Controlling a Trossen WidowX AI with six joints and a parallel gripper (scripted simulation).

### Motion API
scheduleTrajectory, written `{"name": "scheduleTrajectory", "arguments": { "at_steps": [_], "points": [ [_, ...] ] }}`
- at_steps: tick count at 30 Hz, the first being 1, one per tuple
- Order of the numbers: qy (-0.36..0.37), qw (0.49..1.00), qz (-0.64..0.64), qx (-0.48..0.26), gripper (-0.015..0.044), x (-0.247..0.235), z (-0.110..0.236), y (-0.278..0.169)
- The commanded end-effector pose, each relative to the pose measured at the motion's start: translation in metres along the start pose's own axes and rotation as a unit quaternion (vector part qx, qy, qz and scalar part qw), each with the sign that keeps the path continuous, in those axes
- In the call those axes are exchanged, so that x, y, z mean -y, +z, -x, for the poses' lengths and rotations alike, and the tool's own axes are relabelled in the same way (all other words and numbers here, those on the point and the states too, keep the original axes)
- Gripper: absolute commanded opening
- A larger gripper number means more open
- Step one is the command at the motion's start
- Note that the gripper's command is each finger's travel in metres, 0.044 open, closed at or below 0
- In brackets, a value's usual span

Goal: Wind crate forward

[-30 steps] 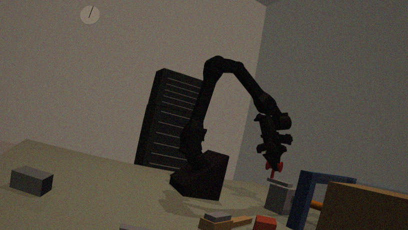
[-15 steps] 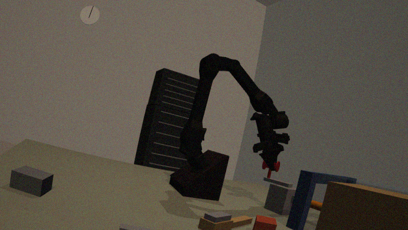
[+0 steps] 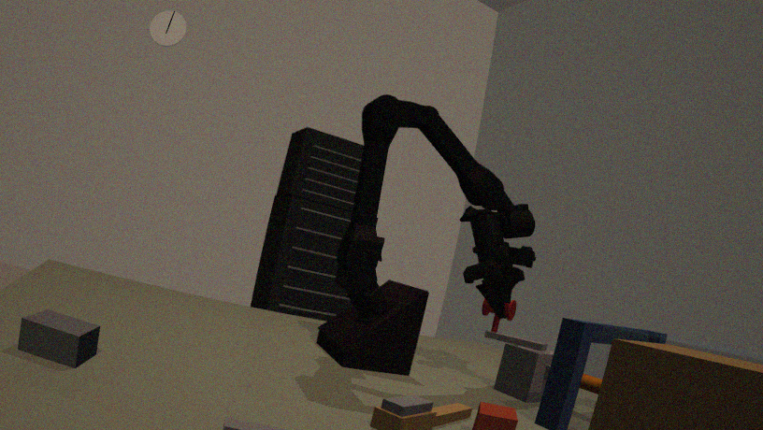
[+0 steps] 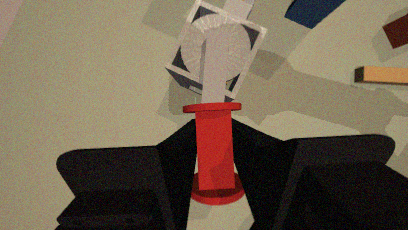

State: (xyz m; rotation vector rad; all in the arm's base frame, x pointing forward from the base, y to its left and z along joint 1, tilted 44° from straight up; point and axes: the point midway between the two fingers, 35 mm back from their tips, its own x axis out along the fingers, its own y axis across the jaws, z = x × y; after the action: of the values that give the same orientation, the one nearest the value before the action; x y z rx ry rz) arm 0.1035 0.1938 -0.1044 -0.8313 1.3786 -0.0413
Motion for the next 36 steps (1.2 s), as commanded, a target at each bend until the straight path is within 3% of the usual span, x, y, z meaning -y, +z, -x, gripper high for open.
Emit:
{"name": "scheduleTrajectory", "arguments": {
  "at_steps": [1,36],
  "points": [
    [-0.014,1.0,0.004,0.001,0.0,0.011,-0.002,-0.001],
    [-0.015,1.0,0.003,0.001,0.0,0.047,-0.004,0.006]
  ]
}}
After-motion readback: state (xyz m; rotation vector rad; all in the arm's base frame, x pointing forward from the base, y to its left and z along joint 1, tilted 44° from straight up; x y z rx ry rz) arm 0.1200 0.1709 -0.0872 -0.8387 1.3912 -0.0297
